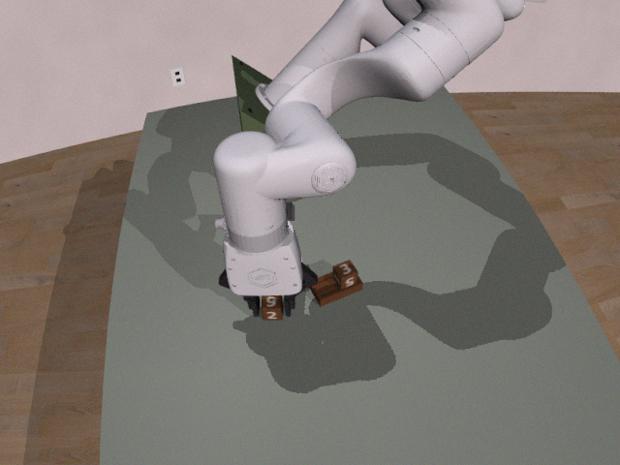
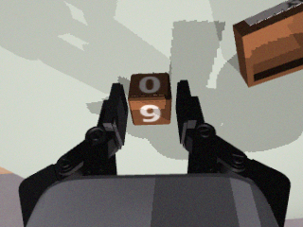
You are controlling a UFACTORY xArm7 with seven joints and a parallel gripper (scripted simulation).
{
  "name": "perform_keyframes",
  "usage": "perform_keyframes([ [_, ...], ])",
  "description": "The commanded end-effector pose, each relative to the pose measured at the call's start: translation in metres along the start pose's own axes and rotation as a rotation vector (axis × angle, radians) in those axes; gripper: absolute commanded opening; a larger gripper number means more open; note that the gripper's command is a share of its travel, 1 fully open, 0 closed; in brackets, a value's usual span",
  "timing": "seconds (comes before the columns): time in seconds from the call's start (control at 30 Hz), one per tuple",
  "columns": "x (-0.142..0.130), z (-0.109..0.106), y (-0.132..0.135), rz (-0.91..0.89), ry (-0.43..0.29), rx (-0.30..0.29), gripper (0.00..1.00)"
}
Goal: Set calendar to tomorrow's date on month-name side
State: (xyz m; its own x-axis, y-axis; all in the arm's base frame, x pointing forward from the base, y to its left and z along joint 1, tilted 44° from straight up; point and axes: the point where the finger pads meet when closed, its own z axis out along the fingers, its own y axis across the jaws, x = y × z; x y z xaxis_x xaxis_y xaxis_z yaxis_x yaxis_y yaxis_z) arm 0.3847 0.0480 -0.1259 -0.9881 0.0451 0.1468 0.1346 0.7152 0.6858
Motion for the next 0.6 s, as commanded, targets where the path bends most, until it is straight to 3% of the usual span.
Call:
perform_keyframes([
  [0.0, -0.001, -0.002, -0.001, 0.0, -0.004, 0.002, 0.47],
  [0.37, -0.001, -0.005, -0.001, 0.0, -0.004, 0.002, 0.47],
  [0.57, -0.001, -0.025, -0.001, 0.0, -0.004, 0.002, 0.47],
])
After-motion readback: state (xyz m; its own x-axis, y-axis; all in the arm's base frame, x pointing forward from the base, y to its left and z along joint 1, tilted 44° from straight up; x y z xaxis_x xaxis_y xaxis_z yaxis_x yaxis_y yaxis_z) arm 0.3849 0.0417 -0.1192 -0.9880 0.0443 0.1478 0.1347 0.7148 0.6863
